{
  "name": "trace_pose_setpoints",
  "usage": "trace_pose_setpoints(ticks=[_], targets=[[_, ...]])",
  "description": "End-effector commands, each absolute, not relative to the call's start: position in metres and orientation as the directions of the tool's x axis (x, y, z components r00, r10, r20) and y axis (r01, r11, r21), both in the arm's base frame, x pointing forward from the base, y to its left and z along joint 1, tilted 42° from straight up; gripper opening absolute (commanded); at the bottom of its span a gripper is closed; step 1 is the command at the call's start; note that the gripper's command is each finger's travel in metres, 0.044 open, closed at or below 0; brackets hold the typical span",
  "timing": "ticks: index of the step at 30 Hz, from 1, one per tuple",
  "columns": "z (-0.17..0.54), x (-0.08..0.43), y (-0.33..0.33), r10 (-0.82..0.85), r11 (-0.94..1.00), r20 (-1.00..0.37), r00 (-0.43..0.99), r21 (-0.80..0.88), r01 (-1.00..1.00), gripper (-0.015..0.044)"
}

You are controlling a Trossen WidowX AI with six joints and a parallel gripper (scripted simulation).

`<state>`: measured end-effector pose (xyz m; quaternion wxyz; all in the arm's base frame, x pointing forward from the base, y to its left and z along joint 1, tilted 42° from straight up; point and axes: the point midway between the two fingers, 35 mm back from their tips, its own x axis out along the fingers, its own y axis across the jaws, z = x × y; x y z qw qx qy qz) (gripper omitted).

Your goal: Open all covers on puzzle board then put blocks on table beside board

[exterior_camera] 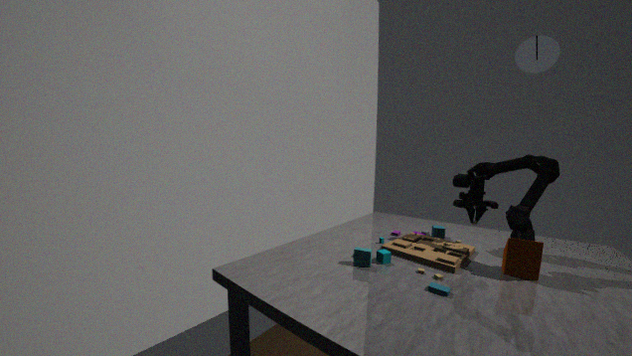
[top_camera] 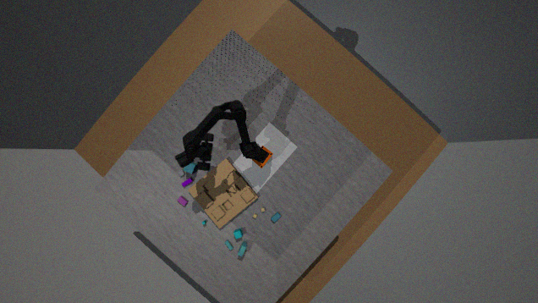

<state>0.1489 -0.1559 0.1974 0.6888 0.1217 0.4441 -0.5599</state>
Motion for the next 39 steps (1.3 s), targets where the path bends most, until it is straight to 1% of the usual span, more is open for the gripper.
trace_pose_setpoints(ticks=[1, 39], targets=[[0.196, 0.146, -0.158, -0.665, 0.344, -0.746, -0.025, -0.336, 0.877, 0.0080], [0.149, 0.152, -0.198, -0.659, 0.344, -0.752, -0.025, -0.331, 0.879, 0.0080]])
